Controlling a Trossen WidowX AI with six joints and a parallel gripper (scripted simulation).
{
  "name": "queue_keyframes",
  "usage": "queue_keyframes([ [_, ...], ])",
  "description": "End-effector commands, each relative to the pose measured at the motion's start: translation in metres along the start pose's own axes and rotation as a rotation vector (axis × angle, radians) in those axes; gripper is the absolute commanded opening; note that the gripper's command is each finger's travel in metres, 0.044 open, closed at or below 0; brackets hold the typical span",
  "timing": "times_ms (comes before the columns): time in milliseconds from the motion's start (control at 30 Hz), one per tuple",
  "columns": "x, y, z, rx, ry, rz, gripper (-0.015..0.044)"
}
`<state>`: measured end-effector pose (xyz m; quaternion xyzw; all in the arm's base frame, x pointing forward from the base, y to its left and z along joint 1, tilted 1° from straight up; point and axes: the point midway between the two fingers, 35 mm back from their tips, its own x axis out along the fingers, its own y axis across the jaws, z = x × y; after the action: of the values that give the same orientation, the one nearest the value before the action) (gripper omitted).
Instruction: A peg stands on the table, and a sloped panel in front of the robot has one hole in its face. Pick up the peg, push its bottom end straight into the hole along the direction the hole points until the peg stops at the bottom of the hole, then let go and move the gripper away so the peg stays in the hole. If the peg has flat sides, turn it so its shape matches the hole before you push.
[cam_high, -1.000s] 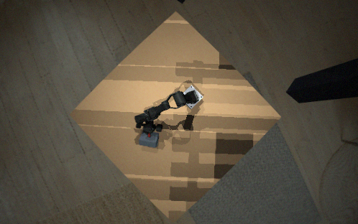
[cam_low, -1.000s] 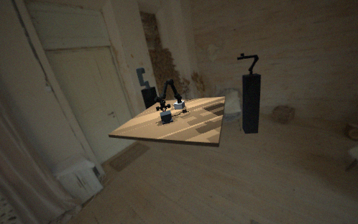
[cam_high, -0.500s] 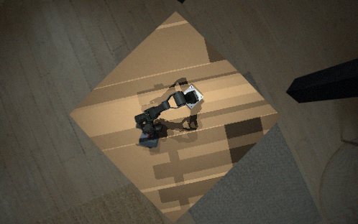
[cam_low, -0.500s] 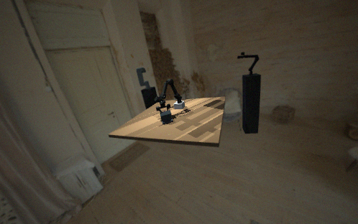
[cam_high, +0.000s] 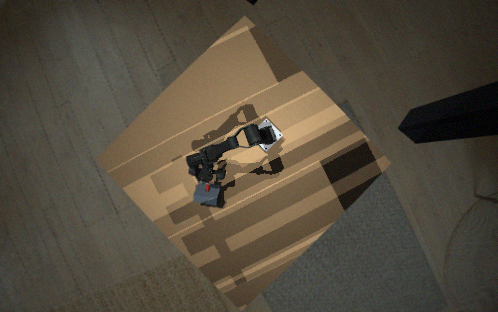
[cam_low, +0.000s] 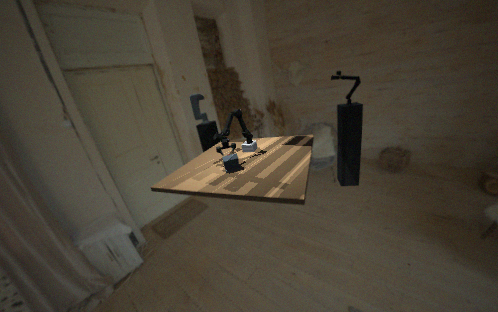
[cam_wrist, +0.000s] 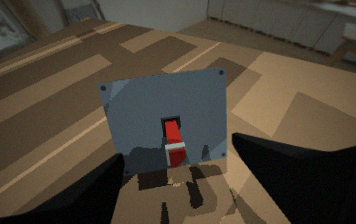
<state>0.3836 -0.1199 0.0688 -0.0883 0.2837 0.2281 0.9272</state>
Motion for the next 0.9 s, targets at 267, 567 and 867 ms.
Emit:
queue_keyframes([
  [267, -0.025, -0.002, 0.0, -0.004, 0.0, -0.001, 0.044],
  [567, -0.043, -0.003, -0.001, -0.001, 0.002, -0.001, 0.044],
  [867, -0.058, -0.003, -0.004, 0.002, 0.001, -0.002, 0.044],
])
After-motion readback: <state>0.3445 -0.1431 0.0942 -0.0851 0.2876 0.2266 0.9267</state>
